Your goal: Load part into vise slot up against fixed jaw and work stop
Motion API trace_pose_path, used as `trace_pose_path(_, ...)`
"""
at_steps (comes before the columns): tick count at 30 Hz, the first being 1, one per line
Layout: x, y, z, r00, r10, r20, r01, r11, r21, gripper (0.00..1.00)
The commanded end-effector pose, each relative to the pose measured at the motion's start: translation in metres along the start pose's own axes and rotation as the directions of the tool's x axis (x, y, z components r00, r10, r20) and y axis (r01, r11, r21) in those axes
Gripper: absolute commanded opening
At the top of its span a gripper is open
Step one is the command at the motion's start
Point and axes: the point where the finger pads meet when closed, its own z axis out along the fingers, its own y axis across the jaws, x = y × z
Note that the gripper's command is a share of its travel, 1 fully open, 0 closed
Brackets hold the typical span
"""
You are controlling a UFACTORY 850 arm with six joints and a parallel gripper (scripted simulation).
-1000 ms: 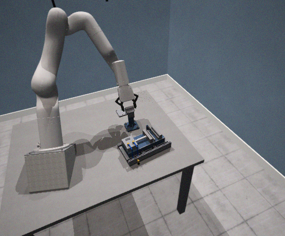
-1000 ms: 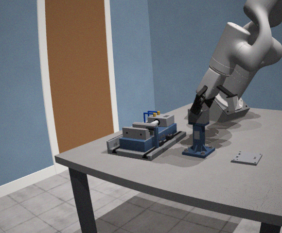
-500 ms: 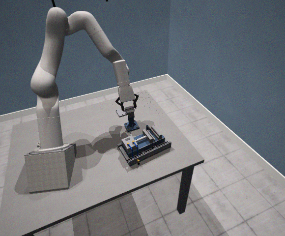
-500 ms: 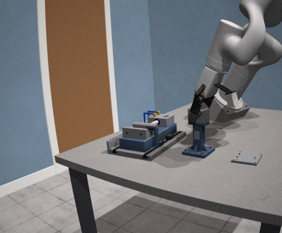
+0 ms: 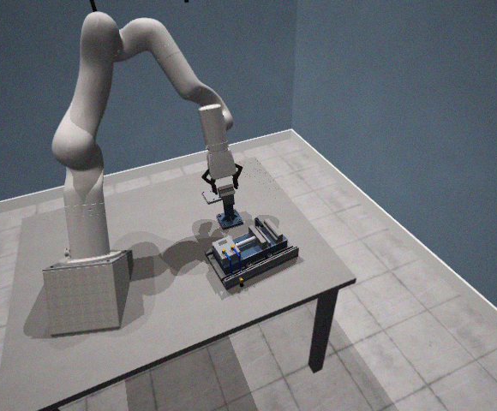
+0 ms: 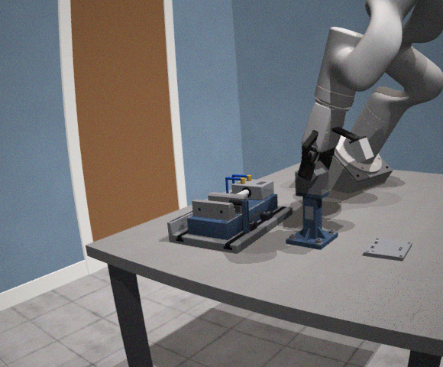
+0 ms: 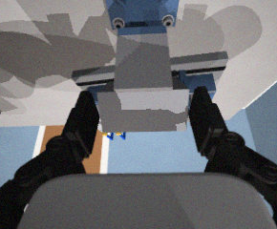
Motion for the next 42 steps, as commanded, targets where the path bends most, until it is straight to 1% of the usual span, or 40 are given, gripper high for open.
trace_pose_path(1,-0.0004,0.0003,-0.0004,1.0,-0.002,-0.027,0.002,1.0,-0.004,0.89)
trace_pose_path(7,-0.0012,0.0004,-0.0004,0.996,-0.002,-0.094,0.002,1.0,-0.005,0.89)
trace_pose_path(15,-0.0025,0.0003,-0.0001,0.978,-0.003,-0.209,0.002,1.0,-0.004,0.89)
trace_pose_path(17,-0.0025,0.0003,-0.0001,0.978,-0.003,-0.209,0.002,1.0,-0.004,0.89)
trace_pose_path(26,-0.0043,0.0004,0.0004,0.93,-0.004,-0.367,0.002,1.0,-0.005,0.89)
trace_pose_path(32,-0.0054,0.0004,0.0009,0.886,-0.004,-0.464,0.002,1.0,-0.005,0.89)
trace_pose_path(34,-0.0054,0.0004,0.0009,0.886,-0.004,-0.464,0.002,1.0,-0.005,0.89)
trace_pose_path(42,-0.0067,0.0004,0.0017,0.817,-0.004,-0.577,0.002,1.0,-0.005,0.89)
